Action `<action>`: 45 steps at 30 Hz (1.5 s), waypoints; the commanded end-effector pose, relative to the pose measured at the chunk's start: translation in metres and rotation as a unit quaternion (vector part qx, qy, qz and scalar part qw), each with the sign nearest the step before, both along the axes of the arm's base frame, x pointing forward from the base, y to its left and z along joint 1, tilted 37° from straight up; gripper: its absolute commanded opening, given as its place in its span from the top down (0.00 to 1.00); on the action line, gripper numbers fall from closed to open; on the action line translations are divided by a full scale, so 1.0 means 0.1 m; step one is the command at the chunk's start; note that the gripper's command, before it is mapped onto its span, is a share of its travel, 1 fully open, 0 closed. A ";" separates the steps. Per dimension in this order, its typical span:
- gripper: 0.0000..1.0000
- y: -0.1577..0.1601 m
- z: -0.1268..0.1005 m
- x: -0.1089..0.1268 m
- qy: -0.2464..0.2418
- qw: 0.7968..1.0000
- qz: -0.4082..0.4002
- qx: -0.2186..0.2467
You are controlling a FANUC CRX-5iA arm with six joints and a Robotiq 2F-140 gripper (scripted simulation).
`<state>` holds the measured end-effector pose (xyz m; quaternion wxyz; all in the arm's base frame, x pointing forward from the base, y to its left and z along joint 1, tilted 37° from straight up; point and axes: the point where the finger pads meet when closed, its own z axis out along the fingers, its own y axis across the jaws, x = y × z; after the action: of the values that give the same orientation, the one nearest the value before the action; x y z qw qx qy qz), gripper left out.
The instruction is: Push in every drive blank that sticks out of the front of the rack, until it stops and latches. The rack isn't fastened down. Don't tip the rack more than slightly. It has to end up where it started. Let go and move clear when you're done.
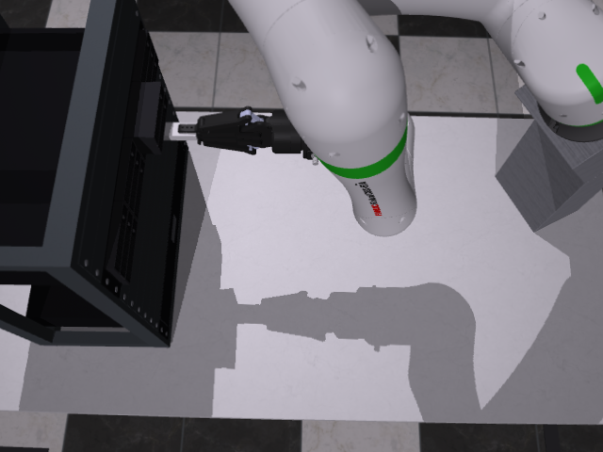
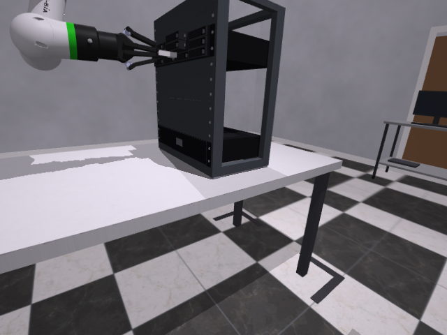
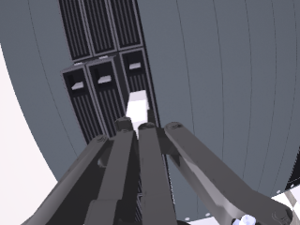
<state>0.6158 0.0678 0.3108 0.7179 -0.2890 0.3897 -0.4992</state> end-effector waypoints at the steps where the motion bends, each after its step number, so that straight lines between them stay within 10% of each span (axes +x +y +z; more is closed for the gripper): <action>1: 0.90 0.00 0.01 0.00 -0.001 1.000 0.000 0.000; 45: 0.90 0.00 0.09 0.13 -0.001 1.000 0.000 0.000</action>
<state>0.6286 0.0682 0.3189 0.7179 -0.2890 0.3897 -0.4992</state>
